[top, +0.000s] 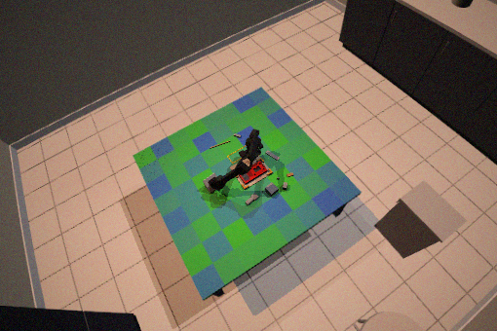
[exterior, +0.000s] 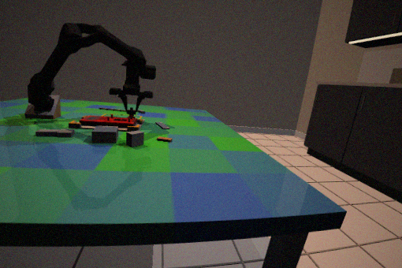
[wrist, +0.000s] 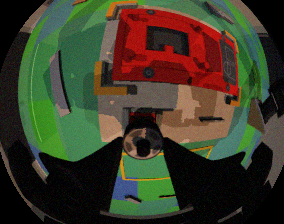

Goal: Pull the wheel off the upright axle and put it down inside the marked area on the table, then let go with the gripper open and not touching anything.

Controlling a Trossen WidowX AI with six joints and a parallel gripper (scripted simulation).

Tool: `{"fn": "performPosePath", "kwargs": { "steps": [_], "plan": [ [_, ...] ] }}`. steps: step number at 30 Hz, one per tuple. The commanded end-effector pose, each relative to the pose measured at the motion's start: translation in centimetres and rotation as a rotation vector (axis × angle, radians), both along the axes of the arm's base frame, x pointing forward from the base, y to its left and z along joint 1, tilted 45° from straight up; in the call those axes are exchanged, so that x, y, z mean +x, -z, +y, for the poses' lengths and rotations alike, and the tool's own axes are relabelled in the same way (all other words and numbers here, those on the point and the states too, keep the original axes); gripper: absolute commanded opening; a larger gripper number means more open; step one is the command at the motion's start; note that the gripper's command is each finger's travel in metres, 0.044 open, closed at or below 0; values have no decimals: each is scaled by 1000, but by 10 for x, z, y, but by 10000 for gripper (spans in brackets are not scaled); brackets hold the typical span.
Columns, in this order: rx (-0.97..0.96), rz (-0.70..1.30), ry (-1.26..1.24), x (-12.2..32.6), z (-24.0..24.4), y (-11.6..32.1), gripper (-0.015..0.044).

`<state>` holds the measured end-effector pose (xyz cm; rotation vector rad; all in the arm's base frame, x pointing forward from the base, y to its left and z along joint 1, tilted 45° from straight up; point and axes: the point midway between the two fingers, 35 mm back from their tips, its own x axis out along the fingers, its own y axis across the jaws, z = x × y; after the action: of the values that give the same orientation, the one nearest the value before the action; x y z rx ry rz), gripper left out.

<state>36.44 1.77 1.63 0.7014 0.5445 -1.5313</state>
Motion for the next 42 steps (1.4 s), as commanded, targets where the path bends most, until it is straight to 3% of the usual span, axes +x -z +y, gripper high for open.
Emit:
{"fn": "performPosePath", "kwargs": {
  "steps": [1,42],
  "plan": [
    [2,-1,0,0,2,-1,0],
    [2,-3,-3,0,12,-11,0]
  ]
}}
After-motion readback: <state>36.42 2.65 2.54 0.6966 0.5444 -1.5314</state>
